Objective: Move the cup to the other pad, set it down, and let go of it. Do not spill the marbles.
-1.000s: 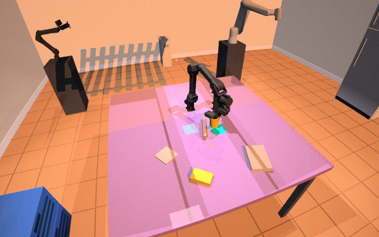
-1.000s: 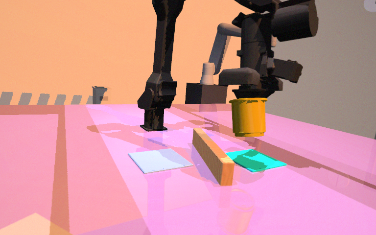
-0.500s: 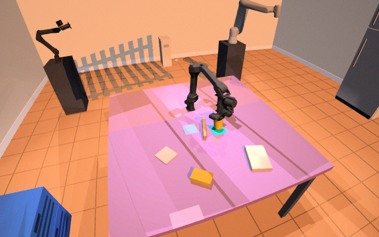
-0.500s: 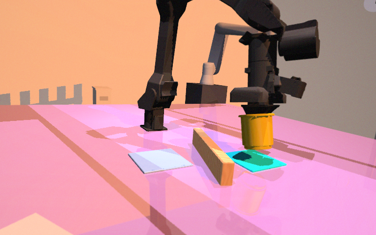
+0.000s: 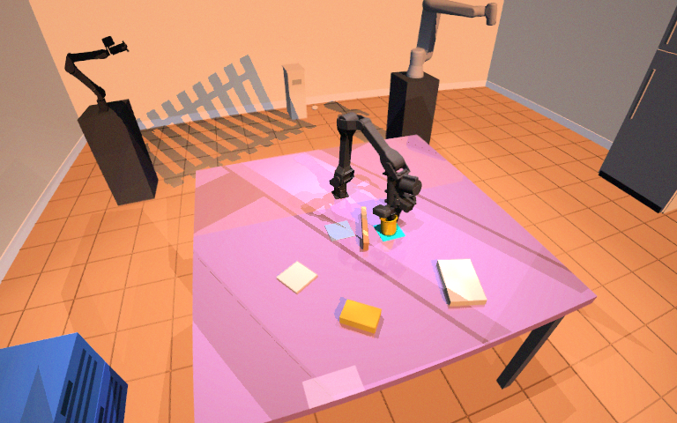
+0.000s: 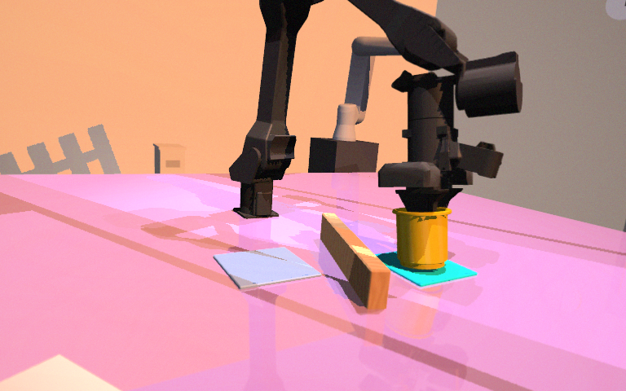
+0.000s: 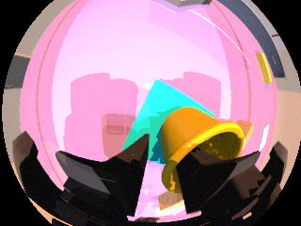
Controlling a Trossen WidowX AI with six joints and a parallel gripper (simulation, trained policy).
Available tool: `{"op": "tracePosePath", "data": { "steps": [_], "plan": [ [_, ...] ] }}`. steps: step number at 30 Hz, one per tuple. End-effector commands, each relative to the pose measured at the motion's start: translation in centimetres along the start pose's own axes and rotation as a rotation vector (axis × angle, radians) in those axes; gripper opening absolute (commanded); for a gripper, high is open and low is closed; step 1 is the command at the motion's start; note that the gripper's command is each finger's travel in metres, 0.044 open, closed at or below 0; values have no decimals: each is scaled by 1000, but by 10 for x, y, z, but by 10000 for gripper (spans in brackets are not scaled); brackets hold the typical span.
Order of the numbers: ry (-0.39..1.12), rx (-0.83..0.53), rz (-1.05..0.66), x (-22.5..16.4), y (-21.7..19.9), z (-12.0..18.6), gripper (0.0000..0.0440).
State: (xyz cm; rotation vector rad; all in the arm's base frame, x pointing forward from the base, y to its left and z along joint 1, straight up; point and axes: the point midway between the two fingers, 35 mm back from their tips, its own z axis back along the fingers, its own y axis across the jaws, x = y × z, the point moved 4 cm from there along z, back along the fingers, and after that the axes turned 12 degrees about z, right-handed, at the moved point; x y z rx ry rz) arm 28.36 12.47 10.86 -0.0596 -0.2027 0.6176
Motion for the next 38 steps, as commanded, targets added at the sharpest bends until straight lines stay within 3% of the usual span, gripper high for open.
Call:
{"op": "tracePosePath", "data": {
  "steps": [1, 9, 28, 30, 38],
  "plan": [
    [-31, 8, -15, 3, 0, 5, 132],
    [-87, 12, -22, 5, -2, 17, 124],
    [-193, 43, -76, -6, -4, 60, 195],
    [-208, 41, -81, -6, -5, 66, 213],
    [-260, 33, -110, -4, -11, 87, 408]
  ]
}}
